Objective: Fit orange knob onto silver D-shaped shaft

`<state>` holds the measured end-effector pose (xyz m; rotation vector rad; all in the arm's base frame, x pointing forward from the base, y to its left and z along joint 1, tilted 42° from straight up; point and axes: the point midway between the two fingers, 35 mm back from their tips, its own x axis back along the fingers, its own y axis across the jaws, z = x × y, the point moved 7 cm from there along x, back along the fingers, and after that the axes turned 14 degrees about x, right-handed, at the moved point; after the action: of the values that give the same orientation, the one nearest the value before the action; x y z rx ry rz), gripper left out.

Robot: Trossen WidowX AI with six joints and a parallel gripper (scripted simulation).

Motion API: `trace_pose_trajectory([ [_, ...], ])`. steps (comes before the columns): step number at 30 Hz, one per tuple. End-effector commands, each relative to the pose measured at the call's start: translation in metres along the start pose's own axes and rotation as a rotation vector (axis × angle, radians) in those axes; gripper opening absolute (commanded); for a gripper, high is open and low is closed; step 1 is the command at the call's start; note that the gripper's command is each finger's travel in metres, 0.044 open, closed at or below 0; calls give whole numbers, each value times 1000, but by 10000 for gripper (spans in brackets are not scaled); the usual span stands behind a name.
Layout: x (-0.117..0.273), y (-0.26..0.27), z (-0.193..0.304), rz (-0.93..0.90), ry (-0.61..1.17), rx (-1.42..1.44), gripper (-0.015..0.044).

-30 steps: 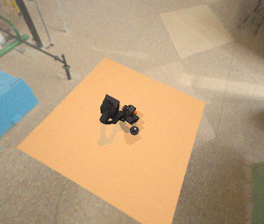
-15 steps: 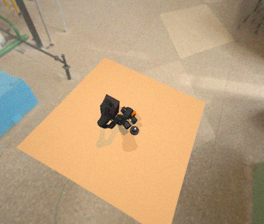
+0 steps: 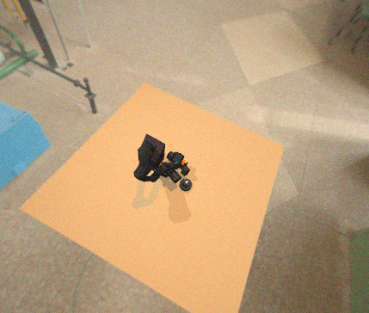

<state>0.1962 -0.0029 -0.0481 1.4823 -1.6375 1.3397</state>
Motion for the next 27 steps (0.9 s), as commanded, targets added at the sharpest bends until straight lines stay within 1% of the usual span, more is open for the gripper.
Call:
trace_pose_trajectory([
  [1,0,0,0,2,-5,1,260],
  [13,0,0,0,2,-5,1,260],
  [20,0,0,0,2,-5,1,440],
  [27,1,-1,-1,2,-5,2,440],
])
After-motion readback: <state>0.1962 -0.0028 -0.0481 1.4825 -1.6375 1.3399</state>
